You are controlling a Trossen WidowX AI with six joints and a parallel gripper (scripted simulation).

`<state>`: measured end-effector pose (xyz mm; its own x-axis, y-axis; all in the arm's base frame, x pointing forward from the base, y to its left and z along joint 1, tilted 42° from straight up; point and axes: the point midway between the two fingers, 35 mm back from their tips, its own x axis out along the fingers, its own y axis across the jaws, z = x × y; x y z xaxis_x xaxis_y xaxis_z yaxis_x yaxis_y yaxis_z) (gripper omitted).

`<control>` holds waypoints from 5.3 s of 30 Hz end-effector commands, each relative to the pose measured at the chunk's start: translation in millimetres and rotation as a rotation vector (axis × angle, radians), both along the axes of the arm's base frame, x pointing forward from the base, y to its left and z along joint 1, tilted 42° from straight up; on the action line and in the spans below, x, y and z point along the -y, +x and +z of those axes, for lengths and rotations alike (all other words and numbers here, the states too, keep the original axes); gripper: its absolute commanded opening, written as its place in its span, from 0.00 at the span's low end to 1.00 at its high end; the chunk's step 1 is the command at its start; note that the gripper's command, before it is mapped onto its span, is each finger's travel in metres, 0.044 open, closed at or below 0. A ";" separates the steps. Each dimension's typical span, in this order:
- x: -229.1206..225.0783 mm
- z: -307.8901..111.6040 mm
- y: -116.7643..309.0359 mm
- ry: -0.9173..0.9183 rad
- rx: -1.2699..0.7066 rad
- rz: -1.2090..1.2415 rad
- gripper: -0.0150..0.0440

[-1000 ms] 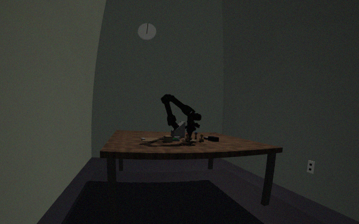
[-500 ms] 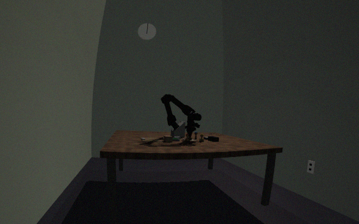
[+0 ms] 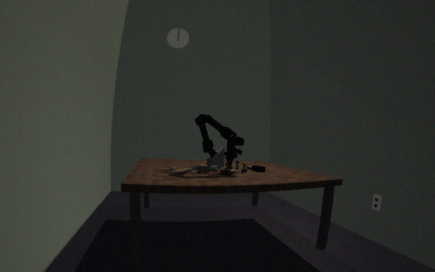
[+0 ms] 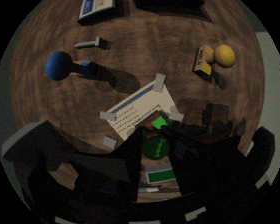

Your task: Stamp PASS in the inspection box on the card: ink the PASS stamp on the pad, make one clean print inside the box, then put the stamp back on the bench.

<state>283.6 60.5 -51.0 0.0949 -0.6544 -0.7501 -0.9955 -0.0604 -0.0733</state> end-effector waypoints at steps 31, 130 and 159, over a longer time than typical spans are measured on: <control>-33.7 36.5 -2.6 0.006 0.005 -0.004 0.25; 131.2 99.3 -65.6 -0.004 0.006 -0.009 0.25; 51.6 188.2 -76.6 0.000 0.004 -0.009 0.68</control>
